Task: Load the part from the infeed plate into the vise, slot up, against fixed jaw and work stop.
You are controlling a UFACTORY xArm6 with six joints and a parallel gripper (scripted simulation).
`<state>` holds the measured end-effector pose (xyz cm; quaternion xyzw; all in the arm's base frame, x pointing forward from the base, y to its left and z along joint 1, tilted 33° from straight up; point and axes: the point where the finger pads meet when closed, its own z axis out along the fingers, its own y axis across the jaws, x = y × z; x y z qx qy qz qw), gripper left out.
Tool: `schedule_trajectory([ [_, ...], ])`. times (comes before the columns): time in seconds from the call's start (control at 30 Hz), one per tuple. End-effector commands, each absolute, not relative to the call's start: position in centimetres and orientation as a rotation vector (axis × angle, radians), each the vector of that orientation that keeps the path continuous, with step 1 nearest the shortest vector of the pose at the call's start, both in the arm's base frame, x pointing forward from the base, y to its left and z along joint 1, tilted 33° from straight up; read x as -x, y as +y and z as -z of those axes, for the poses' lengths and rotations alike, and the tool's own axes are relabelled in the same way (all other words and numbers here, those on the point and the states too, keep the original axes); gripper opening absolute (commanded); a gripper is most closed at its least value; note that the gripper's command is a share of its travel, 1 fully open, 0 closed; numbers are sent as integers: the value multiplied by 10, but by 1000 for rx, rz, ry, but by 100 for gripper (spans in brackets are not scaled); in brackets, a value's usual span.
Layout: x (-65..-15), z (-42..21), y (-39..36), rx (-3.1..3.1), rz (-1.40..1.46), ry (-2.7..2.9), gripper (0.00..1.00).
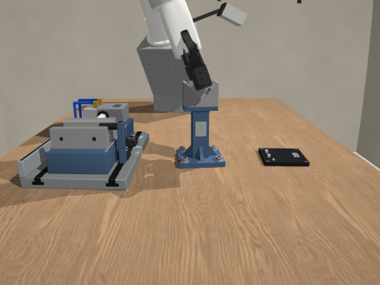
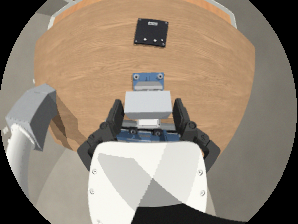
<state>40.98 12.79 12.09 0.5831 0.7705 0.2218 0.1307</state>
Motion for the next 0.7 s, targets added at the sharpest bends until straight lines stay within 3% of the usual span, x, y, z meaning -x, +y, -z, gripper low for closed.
schedule_trajectory([
  [0.0,-411,-122,128,-1699,-587,2217,89],
  [0.67,-409,-122,129,-1694,-521,2170,89],
])
